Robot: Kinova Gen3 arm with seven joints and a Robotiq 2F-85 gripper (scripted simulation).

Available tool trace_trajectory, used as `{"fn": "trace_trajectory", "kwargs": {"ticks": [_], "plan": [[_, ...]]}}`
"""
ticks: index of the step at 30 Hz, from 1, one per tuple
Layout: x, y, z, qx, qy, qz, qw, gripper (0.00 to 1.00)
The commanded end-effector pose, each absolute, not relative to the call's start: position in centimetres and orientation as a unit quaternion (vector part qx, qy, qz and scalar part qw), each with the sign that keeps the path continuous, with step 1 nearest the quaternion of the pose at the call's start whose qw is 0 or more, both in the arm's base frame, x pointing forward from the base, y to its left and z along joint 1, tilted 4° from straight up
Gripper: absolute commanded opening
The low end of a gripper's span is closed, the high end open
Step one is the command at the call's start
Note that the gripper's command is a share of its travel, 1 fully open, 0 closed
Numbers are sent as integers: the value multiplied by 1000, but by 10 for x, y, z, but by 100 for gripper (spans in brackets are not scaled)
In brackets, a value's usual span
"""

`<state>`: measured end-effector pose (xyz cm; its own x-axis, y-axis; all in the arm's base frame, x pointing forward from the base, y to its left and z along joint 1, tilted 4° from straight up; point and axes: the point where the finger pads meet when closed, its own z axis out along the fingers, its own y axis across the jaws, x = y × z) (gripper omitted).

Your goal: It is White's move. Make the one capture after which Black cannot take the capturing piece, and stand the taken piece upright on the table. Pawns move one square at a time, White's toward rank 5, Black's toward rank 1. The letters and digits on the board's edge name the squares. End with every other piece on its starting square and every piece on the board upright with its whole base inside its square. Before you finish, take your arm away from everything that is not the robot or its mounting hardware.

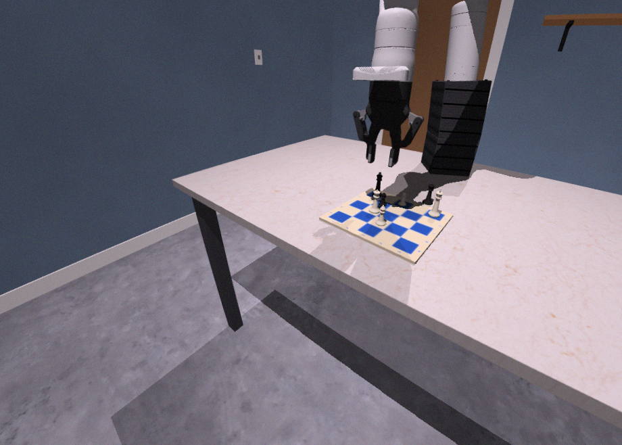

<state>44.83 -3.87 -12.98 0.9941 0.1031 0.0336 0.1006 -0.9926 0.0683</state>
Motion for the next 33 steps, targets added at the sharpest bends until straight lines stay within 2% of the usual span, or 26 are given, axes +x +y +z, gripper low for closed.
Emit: {"fn": "trace_trajectory", "kwargs": {"ticks": [1,33], "plan": [[448,-39,-131,998,51,19,33,41],[450,-42,-170,998,51,19,33,41]]}}
